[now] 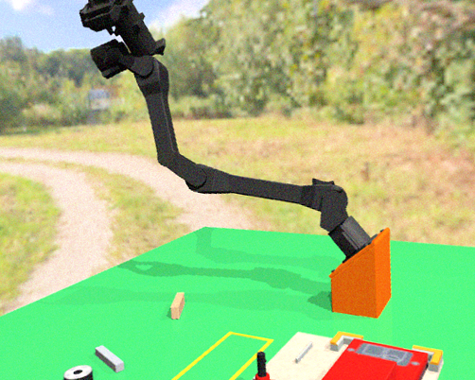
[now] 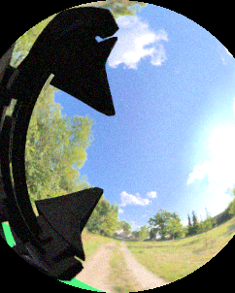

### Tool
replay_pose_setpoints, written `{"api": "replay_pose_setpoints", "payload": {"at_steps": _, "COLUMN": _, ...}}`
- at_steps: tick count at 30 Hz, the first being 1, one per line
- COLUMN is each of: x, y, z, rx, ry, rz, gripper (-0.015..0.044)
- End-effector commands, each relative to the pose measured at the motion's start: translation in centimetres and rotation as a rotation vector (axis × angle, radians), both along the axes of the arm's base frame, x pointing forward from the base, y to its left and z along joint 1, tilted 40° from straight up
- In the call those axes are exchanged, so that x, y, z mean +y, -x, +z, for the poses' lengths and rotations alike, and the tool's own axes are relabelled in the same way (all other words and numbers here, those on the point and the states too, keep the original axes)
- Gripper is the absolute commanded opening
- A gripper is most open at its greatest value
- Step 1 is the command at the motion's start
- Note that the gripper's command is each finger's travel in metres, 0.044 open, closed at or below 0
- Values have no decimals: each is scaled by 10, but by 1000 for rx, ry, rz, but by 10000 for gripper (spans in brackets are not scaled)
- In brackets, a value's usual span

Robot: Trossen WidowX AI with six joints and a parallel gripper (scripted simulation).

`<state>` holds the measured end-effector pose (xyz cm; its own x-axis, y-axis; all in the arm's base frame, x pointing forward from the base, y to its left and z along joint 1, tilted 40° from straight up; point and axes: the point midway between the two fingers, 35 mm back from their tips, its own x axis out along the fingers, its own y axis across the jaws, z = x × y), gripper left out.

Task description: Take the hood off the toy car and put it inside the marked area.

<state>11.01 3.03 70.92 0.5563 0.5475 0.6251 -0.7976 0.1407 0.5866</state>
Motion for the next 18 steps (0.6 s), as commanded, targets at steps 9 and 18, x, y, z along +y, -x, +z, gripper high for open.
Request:
{"api": "replay_pose_setpoints", "payload": {"at_steps": 9, "x": 118, "y": 44, "z": -25, "rx": -111, "ry": 267, "rz": -78, "gripper": 440}}
{"api": "replay_pose_setpoints", "payload": {"at_steps": 18, "x": 163, "y": 42, "z": -46, "rx": -177, "ry": 420, "rz": -178, "gripper": 440}}
